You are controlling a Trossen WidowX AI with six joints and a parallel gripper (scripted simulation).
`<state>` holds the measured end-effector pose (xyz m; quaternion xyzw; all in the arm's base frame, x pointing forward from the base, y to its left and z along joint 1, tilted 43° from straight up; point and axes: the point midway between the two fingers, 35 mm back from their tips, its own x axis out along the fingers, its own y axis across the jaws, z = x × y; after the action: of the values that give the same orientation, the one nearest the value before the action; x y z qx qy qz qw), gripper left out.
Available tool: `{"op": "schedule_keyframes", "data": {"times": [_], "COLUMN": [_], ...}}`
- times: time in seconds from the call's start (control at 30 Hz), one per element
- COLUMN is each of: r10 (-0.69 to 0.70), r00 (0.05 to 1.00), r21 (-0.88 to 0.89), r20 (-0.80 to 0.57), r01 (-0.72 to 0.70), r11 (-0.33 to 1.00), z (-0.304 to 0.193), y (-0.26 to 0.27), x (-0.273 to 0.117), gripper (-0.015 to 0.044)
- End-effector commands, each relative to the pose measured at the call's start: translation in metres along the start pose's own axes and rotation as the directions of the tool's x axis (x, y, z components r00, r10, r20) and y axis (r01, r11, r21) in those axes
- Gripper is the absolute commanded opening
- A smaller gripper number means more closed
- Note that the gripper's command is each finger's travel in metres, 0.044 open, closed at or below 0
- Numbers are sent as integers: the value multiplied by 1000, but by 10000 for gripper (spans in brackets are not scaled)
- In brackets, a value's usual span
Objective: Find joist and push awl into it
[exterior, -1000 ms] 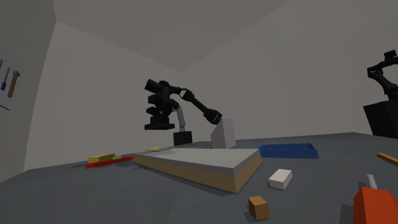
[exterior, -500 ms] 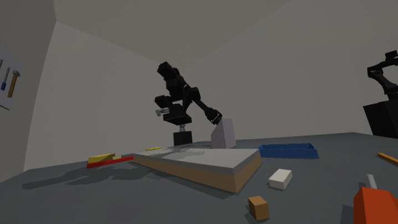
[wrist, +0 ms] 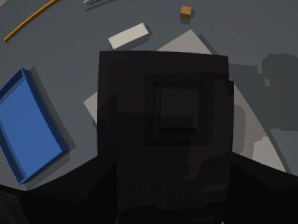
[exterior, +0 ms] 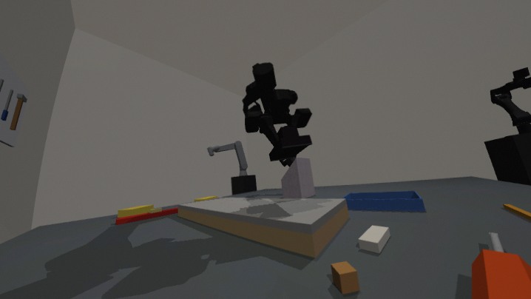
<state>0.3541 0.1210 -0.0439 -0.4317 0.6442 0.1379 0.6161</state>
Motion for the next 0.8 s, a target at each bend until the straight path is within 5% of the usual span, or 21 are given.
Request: {"op": "schedule_keyframes", "data": {"times": [0.0,0.77], "r10": [26,110], "r00": [1000,984], "r21": [-83,-540], "r20": [4,-139], "r01": [-26,-169], "r11": [996,824], "z": [12,0], "y": [31,225], "x": [6,65], "gripper": [0,0]}}
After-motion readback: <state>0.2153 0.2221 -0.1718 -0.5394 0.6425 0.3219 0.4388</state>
